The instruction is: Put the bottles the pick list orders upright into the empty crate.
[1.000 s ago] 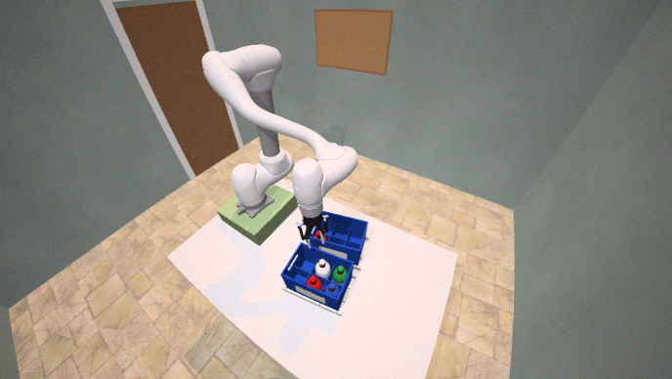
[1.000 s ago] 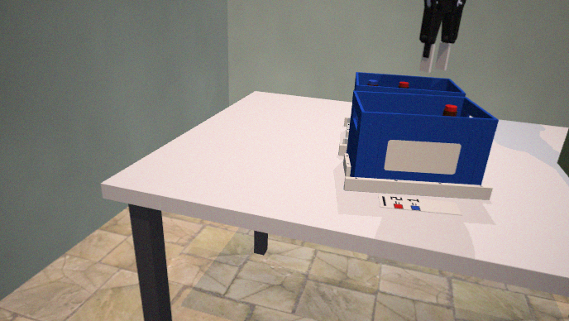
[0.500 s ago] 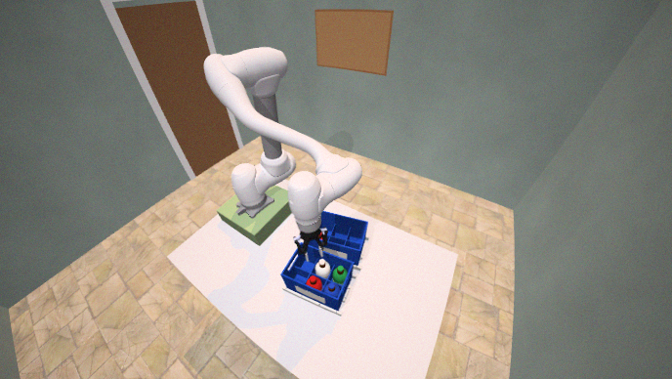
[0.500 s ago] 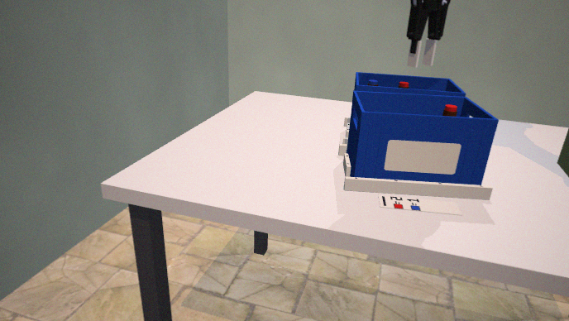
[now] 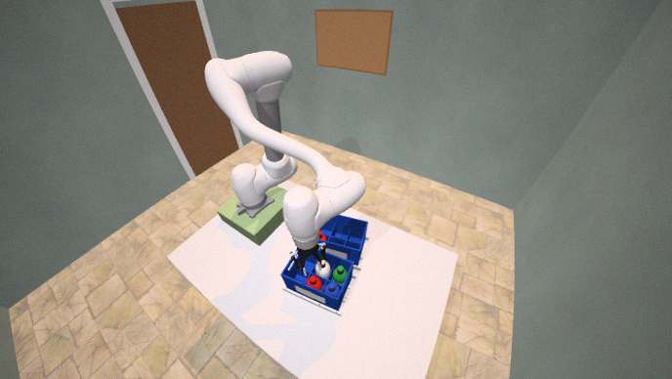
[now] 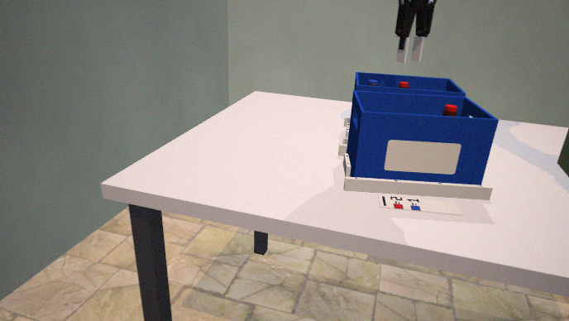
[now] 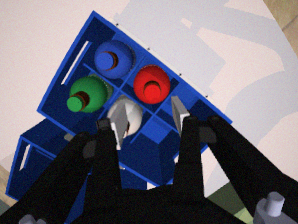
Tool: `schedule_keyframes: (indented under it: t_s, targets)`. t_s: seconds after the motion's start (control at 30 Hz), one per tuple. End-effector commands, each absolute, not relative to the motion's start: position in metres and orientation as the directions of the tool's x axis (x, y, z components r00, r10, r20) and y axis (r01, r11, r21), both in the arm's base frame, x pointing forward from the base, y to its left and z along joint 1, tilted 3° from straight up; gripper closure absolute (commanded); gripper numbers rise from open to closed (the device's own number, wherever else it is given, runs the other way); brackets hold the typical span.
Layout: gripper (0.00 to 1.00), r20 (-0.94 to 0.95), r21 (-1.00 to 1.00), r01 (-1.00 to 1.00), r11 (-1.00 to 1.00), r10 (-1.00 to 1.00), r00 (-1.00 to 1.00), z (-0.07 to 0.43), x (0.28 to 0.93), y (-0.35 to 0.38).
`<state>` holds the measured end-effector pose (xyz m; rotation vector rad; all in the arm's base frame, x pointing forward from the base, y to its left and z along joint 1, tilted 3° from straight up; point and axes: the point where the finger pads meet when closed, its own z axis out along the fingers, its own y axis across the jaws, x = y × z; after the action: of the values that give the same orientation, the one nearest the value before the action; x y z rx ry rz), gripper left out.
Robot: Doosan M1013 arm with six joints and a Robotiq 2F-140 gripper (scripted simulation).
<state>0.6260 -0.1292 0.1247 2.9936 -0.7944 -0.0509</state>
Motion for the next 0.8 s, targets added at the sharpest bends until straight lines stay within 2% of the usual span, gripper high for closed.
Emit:
schedule_keyframes:
  t_s: [0.0,0.77]
  targets:
    - [0.62,-0.021,0.051,-0.495,-0.868,-0.496,0.868,0.125,0.630,-0.135]
    - [0.62,-0.021,0.051,-0.495,-0.868,-0.496,0.868,0.106,0.630,-0.136]
